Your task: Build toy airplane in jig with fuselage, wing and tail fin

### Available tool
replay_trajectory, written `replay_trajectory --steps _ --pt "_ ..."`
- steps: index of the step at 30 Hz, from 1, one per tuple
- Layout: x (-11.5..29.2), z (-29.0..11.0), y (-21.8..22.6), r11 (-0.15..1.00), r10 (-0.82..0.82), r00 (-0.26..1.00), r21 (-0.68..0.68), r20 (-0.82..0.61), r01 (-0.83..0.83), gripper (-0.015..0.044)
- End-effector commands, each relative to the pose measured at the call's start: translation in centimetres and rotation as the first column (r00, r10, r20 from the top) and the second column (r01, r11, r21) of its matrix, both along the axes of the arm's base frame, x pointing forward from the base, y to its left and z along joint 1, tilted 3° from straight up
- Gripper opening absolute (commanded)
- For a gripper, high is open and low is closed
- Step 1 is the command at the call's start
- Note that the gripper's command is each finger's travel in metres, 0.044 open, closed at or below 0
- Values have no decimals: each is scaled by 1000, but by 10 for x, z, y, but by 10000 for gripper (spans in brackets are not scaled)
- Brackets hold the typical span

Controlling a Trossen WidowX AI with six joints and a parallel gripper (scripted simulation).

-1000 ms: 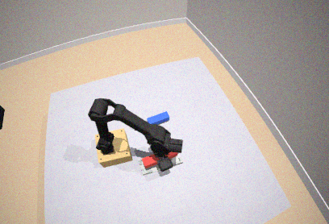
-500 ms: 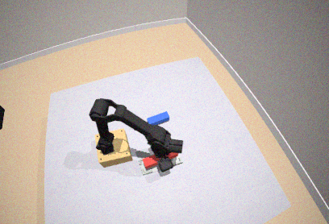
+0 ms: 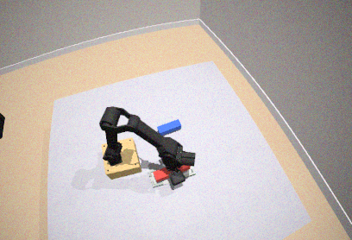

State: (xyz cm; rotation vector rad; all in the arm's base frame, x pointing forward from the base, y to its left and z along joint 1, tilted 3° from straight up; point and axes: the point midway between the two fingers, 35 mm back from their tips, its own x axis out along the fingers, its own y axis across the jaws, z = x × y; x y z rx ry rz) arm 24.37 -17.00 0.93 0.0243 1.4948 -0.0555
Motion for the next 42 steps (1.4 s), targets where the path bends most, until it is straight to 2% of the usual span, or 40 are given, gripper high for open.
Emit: replay_trajectory --steps 1,7,12,17,32,33,39,42 --pt "-1 -7 1 1000 0 1000 5 -1 0 195" --pt "-1 -11 2 1000 0 1000 5 -1 0 195" --pt "0 -9 1 1000 1 1000 2 -3 -1 161" --pt "0 -9 1 1000 1 1000 2 -3 -1 30" --pt "0 -9 1 1000 1 1000 2 -3 -1 424" --pt "0 -9 1 1000 1 1000 2 -3 -1 440" --pt "0 -9 1 1000 1 1000 2 -3 -1 440" --pt "1 16 -1 1000 1 1000 2 -2 -1 440"
